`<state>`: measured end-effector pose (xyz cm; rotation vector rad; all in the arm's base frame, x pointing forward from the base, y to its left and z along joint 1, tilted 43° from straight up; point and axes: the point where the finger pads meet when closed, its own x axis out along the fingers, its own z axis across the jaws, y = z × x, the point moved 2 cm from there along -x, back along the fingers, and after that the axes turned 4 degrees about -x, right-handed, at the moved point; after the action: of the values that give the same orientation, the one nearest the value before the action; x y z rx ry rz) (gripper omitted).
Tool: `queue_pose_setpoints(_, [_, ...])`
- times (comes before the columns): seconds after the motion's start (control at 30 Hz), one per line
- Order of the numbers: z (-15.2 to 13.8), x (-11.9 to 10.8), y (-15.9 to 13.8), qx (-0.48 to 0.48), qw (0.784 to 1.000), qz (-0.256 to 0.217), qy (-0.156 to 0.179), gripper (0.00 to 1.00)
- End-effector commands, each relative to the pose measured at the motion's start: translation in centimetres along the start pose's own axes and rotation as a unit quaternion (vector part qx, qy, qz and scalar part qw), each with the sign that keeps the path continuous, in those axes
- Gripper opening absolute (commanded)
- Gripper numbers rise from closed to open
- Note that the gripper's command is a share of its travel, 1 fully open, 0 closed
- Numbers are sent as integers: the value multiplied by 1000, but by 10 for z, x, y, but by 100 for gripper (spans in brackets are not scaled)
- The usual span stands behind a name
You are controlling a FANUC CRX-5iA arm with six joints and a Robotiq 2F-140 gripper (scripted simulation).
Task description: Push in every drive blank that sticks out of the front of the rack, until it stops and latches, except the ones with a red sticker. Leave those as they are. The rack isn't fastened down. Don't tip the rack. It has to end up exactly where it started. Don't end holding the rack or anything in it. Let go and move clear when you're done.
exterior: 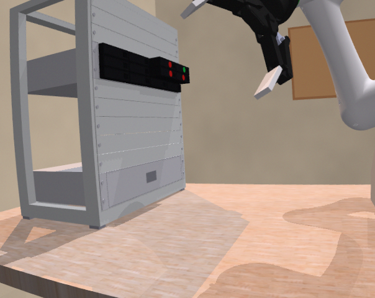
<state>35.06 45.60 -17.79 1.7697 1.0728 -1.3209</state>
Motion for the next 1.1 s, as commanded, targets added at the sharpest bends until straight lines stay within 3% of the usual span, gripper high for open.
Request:
queue_pose_setpoints(0.0, [-22, -21, -2, -14, 998, -22, 62, 100])
queue_pose_setpoints(0.27, [-67, -79, 14, -35, 981, -6, 193, 100])
queue_pose_setpoints(0.33, [-67, -79, 14, -35, 981, -6, 193, 100])
queue_pose_setpoints(0.6, [-93, -147, 51, -47, 950, 56, 304, 100])
queue_pose_setpoints(0.83, [-96, -198, 86, -49, 923, 122, 362, 100])
queue_pose_setpoints(0.9, [-96, -198, 86, -49, 923, 122, 362, 100])
queue_pose_setpoints(1.07, [-88, -241, 119, -47, 898, 186, 396, 100])
